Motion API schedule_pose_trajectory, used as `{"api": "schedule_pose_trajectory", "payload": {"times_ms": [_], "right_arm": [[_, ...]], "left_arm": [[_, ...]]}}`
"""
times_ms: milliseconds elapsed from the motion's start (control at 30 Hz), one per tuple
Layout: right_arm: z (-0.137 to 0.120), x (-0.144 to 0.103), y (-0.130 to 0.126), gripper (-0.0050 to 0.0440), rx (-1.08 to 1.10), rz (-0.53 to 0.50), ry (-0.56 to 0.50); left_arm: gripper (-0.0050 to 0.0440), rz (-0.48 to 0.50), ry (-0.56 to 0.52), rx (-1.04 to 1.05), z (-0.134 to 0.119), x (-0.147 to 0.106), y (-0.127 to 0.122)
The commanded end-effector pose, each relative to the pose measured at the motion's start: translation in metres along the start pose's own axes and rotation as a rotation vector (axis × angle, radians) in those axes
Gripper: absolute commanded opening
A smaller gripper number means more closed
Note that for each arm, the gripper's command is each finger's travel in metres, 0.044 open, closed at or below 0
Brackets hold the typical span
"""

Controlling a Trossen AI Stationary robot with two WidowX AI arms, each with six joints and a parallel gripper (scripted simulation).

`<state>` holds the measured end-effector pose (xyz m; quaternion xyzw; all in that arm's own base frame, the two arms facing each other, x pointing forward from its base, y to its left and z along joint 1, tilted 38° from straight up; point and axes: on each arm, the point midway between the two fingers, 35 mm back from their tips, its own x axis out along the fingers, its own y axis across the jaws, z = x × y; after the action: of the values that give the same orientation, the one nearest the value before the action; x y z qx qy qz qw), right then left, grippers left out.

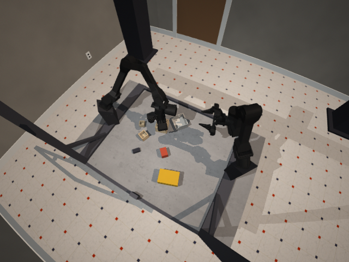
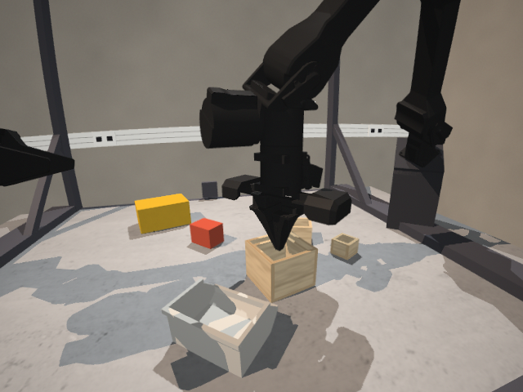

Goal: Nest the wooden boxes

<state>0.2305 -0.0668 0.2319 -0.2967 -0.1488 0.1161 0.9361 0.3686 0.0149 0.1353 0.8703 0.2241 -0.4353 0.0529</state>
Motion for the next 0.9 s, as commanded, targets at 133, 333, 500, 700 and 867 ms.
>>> {"api": "schedule_pose_trajectory", "payload": {"times_ms": [133, 333, 500, 700, 867], "right_arm": [[0.000, -0.001, 0.000, 0.0400, 0.003, 0.000, 0.001], [0.000, -0.001, 0.000, 0.0400, 0.003, 0.000, 0.001], [0.000, -0.001, 0.000, 0.0400, 0.003, 0.000, 0.001], [0.000, -0.001, 0.000, 0.0400, 0.003, 0.000, 0.001], [0.000, -0.001, 0.000, 0.0400, 0.003, 0.000, 0.001]], "left_arm": [[-0.0005, 0.010, 0.026, -0.434, -0.010, -0.021, 0.001], [-0.0035, 0.014, 0.024, -0.713, -0.010, -0.029, 0.002], [-0.0050, 0.012, 0.018, -0.984, -0.009, -0.034, 0.002], [-0.0050, 0.019, 0.017, -1.316, -0.010, -0.044, 0.002], [-0.0050, 0.020, 0.014, -1.541, -0.010, -0.049, 0.002]]}}
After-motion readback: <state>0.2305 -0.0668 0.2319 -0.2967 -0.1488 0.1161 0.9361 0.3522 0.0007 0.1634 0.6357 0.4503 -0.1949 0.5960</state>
